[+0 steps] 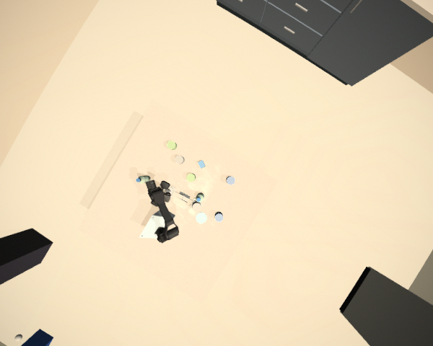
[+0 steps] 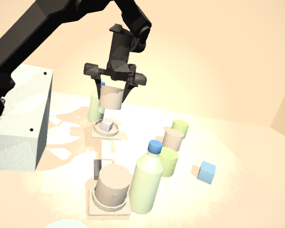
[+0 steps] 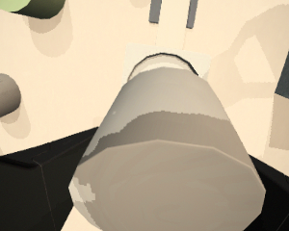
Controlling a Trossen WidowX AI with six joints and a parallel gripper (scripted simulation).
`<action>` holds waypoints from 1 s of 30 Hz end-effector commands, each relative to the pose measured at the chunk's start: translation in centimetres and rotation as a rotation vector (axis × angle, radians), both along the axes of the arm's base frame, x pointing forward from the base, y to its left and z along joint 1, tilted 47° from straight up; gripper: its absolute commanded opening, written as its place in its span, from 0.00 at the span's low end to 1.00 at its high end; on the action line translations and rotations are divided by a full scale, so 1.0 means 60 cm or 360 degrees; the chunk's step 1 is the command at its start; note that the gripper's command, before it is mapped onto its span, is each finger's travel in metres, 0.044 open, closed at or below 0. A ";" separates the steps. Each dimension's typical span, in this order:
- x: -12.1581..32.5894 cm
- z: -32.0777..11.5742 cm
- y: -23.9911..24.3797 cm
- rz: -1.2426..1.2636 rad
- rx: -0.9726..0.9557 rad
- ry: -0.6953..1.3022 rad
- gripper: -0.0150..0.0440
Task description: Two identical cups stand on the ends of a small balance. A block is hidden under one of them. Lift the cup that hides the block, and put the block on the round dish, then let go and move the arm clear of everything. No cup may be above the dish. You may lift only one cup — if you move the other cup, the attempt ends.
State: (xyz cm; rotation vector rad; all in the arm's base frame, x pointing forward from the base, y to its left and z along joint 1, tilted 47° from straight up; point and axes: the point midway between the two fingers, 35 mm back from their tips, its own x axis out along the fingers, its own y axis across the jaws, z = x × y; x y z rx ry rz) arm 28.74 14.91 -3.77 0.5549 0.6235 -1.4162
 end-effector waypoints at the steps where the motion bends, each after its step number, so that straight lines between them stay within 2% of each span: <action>1: 0.001 0.009 0.012 -0.0004 0.0019 -0.0015 0.25; 30: -0.001 0.003 0.003 0.0000 0.0000 0.0000 0.25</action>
